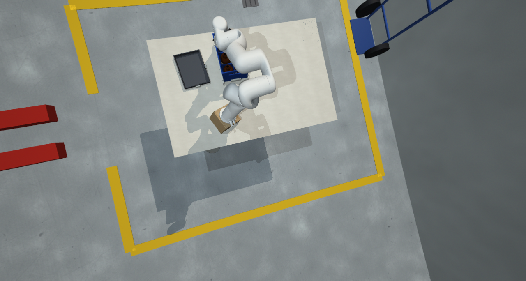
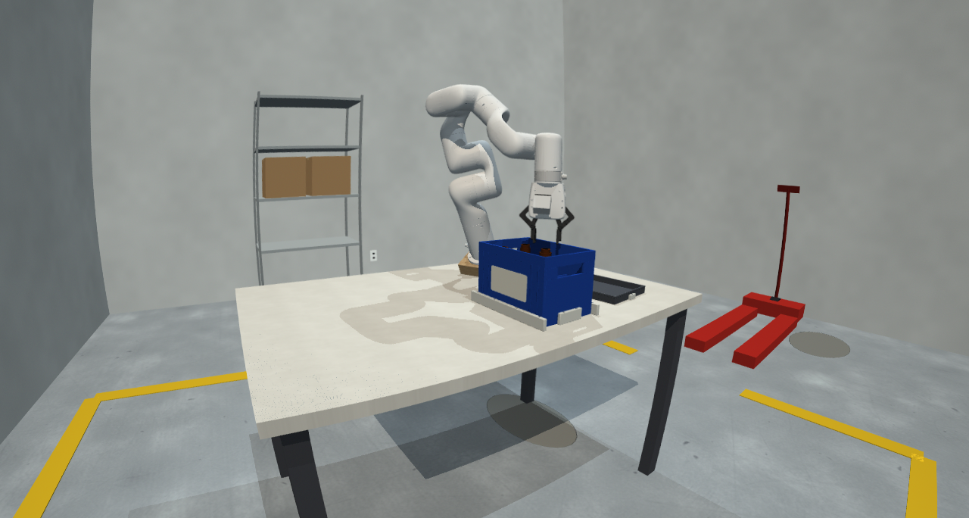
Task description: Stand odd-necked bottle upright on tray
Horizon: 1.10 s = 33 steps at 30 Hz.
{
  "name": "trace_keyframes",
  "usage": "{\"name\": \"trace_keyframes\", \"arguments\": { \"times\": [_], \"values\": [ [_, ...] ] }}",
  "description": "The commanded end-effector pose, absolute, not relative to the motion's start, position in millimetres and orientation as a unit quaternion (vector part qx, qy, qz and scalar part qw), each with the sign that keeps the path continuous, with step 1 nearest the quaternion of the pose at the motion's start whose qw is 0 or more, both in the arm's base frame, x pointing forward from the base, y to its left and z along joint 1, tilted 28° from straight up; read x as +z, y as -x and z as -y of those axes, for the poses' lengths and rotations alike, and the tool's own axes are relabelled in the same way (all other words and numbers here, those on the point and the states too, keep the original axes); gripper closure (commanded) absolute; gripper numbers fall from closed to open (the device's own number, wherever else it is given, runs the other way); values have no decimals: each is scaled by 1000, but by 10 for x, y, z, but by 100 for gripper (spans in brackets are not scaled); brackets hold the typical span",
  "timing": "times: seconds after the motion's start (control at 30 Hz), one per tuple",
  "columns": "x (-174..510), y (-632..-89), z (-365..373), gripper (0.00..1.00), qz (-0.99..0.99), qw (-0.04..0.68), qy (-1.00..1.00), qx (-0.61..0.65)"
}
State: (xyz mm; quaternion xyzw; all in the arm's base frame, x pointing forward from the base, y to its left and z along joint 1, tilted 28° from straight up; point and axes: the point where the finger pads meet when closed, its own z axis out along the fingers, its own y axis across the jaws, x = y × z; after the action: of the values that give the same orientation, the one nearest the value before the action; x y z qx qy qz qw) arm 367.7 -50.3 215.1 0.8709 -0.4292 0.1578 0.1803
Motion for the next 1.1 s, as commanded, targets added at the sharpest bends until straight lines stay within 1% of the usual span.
{"name": "trace_keyframes", "arguments": {
  "times": [0.0,1.07],
  "values": [
    [2148,-3691,505,35,429,180,-871,160],
    [1878,-3729,643,35,429,180,-871,160]
  ]
}}
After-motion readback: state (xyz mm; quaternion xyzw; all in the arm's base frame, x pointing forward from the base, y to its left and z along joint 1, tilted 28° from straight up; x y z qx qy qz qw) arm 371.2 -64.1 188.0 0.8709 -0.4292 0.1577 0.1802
